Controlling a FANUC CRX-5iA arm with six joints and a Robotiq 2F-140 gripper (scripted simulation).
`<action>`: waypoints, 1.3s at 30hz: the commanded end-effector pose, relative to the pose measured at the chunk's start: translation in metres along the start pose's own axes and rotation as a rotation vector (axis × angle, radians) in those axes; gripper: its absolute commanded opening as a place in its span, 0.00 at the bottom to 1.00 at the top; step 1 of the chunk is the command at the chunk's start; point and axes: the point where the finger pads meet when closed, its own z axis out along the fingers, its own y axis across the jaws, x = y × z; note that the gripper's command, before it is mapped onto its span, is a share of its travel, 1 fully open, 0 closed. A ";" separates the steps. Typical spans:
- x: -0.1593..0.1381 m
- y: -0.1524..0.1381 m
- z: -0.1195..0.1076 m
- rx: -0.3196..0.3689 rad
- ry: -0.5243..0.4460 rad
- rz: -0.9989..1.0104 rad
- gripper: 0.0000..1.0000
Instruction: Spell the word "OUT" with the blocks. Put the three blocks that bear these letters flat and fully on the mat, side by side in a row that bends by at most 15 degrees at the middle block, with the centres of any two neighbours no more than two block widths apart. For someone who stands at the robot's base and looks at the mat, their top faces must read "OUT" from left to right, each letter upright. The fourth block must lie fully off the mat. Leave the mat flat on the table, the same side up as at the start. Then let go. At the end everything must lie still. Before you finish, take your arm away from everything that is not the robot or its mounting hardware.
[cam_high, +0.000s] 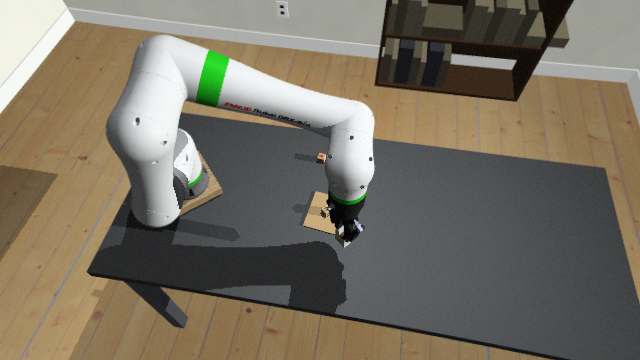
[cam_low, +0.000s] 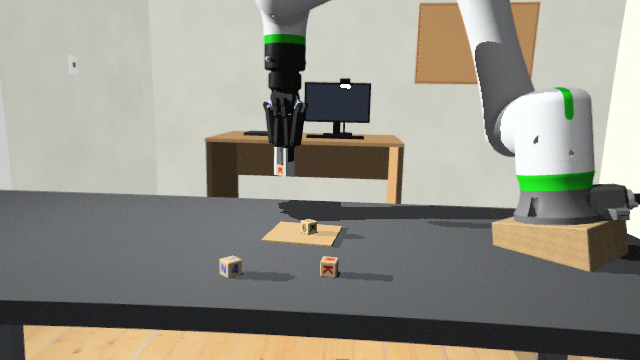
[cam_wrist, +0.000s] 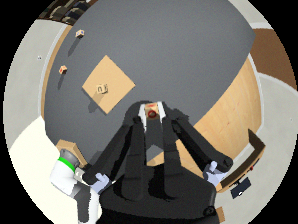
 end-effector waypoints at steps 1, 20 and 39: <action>0.007 -0.007 -0.001 -0.003 -0.002 0.124 0.13; 0.031 -0.037 -0.001 -0.002 -0.002 0.588 0.13; 0.051 -0.067 -0.002 -0.002 -0.002 1.048 0.13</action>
